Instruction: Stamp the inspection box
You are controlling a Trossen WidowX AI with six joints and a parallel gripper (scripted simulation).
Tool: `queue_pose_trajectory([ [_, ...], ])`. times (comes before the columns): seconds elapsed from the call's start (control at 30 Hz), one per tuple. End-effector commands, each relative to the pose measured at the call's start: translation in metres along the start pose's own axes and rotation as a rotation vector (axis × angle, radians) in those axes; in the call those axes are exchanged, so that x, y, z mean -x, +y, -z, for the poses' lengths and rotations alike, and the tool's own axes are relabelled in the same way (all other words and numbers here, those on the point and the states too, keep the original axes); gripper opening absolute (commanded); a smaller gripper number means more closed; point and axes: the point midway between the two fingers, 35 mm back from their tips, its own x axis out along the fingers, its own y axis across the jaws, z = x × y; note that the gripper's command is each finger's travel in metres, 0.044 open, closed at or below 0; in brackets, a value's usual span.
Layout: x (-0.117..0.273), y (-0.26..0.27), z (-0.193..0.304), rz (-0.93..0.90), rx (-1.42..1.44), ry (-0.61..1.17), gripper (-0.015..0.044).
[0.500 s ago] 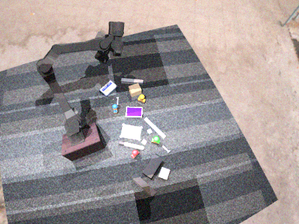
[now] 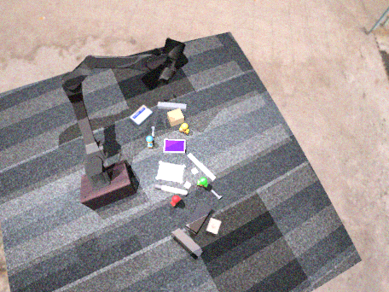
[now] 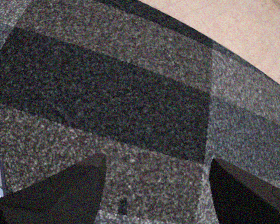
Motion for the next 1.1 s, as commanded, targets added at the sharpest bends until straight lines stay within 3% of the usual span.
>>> queue_pose_trajectory([
  [0.0, 0.018, -0.019, 0.041, 0.077, -0.124, 0.120, 0.0227],
  [0.27, 0.067, -0.027, 0.152, 0.201, -0.575, 0.336, 0.0227],
  [0.53, 0.137, 0.009, 0.264, 0.322, -1.088, 0.546, 0.0227],
  [0.93, 0.220, 0.110, 0.360, 0.365, -1.781, 0.757, 0.0227],
  [1.07, 0.225, 0.119, 0.365, 0.359, -1.830, 0.769, 0.0227],
])
